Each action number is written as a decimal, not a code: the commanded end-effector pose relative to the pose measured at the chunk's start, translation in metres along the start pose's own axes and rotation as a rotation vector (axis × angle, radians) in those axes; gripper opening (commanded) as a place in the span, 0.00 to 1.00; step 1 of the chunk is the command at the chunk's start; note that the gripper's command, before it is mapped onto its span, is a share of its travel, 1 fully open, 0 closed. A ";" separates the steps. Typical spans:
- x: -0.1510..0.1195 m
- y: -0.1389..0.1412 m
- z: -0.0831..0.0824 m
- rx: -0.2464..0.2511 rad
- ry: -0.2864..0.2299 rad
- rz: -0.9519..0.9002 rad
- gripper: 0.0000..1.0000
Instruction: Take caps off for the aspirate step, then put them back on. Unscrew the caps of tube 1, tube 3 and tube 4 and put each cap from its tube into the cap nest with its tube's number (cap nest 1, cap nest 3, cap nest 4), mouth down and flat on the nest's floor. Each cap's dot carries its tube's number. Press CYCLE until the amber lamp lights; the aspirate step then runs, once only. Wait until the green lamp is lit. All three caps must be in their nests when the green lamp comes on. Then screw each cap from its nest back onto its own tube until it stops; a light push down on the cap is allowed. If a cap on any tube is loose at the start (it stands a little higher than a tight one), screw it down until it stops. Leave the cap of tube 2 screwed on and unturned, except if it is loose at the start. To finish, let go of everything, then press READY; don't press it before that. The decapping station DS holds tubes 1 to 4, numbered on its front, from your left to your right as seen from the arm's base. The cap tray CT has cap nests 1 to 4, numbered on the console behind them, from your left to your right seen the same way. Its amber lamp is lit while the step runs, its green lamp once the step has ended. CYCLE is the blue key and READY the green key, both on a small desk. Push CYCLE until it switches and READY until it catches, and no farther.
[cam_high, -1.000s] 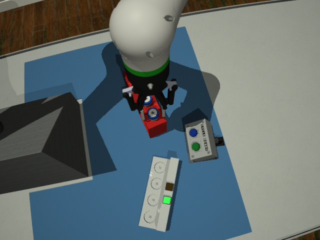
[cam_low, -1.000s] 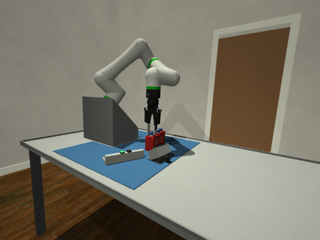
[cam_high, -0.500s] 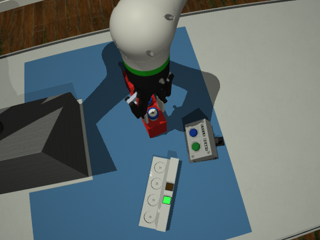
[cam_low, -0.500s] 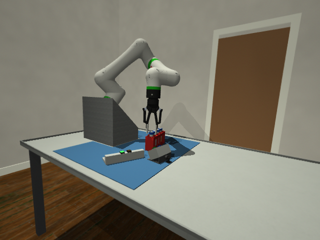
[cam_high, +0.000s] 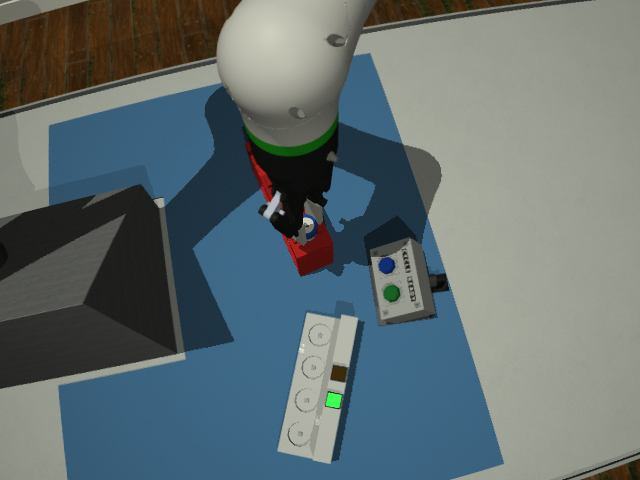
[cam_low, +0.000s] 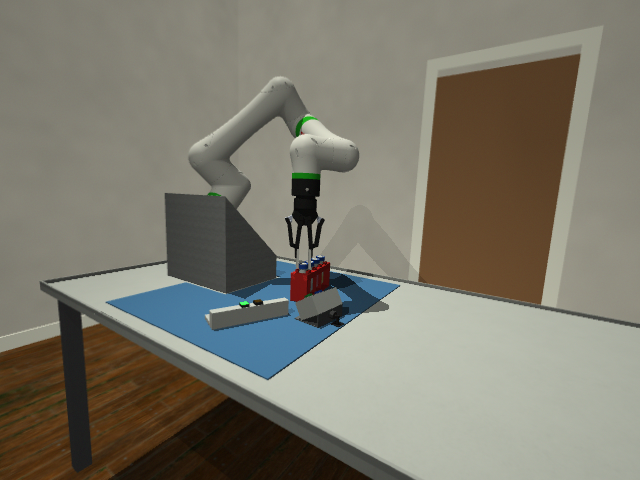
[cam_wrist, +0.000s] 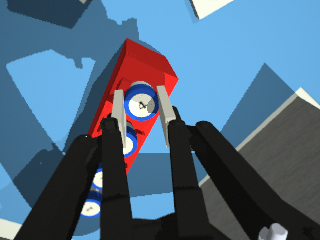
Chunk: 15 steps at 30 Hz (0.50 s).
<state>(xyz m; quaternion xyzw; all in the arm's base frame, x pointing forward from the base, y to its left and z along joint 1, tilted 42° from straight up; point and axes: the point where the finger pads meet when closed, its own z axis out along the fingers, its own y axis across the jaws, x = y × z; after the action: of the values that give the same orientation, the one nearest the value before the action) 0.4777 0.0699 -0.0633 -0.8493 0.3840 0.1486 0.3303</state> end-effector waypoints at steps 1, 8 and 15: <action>0.000 0.000 0.000 0.000 0.000 0.000 0.00; 0.000 0.000 0.000 0.000 0.000 0.000 0.00; 0.000 0.000 0.000 0.000 0.000 0.250 0.00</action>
<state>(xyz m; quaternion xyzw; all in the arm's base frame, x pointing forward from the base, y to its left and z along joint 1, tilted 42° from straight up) 0.4777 0.0699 -0.0633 -0.8360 0.4115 0.1592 0.3263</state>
